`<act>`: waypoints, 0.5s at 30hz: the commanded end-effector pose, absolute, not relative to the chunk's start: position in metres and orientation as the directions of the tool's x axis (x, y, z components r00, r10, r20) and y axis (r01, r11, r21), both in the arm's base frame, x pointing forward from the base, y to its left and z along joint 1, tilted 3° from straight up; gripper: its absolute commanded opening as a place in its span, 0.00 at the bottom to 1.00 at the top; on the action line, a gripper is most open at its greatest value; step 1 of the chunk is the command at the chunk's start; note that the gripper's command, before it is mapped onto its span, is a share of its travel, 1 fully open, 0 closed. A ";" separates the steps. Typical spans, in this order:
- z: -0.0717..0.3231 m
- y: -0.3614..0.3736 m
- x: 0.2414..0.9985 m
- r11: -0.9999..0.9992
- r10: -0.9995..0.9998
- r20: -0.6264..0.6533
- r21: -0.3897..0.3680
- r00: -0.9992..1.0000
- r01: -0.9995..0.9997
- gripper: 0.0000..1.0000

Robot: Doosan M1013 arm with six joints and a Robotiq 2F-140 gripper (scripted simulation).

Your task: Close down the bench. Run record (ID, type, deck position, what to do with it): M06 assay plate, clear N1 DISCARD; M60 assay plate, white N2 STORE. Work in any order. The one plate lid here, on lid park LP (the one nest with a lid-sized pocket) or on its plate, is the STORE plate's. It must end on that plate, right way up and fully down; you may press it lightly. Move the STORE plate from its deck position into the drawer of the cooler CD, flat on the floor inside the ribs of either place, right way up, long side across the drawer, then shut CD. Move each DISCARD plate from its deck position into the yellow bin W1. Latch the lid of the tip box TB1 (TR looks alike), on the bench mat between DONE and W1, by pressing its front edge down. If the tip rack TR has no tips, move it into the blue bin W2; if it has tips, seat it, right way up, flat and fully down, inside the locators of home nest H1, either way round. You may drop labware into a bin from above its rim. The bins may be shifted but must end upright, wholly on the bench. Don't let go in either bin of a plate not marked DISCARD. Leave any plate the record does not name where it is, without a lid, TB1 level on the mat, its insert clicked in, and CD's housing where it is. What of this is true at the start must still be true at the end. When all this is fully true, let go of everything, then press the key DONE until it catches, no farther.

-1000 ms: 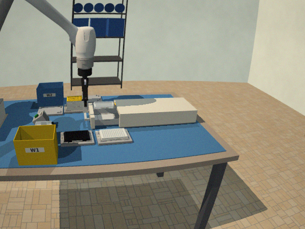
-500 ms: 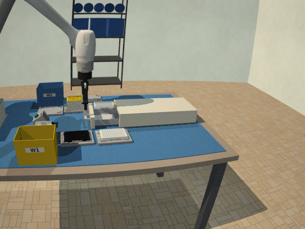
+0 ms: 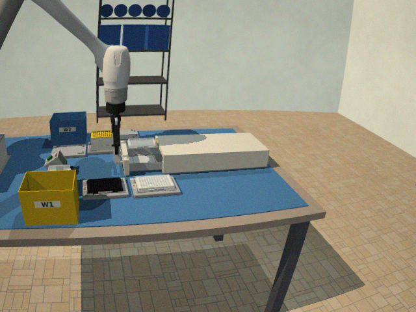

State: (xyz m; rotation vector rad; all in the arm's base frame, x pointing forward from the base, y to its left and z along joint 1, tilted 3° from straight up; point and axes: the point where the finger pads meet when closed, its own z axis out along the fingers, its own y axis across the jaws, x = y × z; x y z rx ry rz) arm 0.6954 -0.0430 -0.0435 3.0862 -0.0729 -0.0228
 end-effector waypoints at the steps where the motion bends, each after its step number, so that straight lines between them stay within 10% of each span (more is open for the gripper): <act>1: -0.045 -0.043 0.695 -0.997 -0.048 -0.013 0.055 0.999 -0.047 0.87; 15: -0.061 -0.044 0.695 -0.997 -0.048 -0.013 0.055 0.999 -0.047 0.87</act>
